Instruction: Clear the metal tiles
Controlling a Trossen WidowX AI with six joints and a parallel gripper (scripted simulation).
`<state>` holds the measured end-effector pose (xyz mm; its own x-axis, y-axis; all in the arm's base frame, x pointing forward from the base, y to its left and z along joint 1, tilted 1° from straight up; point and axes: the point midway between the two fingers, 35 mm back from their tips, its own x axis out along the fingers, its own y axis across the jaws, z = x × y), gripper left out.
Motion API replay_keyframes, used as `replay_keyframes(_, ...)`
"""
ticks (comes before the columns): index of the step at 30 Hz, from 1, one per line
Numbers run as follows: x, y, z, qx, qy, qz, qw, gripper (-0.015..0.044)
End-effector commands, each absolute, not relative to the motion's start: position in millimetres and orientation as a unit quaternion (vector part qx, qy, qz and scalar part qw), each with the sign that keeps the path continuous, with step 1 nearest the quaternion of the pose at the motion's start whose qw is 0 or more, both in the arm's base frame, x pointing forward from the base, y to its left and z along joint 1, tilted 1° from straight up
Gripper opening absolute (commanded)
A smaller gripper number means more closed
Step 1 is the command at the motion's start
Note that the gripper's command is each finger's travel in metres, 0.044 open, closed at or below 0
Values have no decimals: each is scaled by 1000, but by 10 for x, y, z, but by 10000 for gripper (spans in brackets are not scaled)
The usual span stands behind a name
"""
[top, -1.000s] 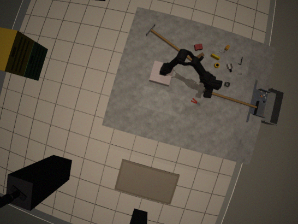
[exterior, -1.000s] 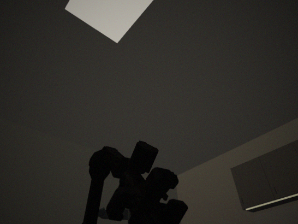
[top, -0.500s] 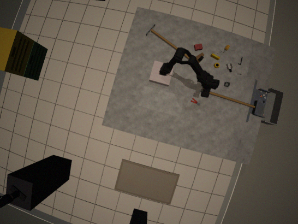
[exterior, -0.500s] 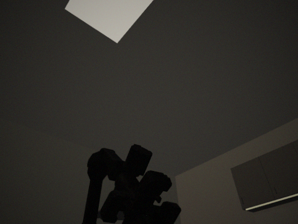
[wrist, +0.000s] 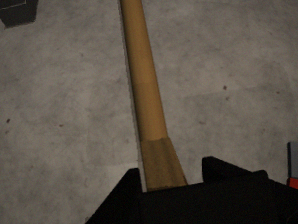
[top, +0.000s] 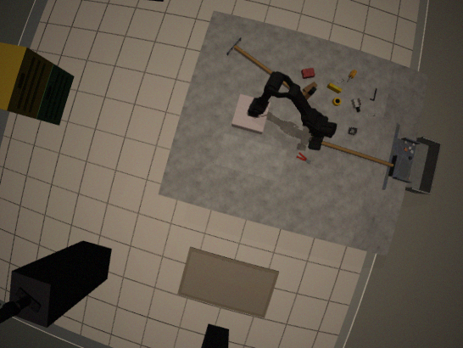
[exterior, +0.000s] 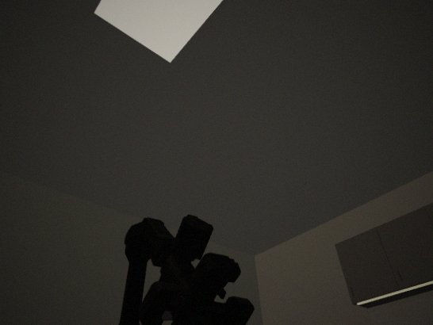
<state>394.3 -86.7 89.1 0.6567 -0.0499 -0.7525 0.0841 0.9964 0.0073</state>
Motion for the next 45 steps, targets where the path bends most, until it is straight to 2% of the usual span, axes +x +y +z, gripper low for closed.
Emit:
replay_keyframes(1,3892,-854,903,20,409,-35,912,0)
replay_keyframes(35,3432,-764,782,20,408,-35,912,0)
replay_keyframes(45,3469,-781,779,21,412,-38,910,263)
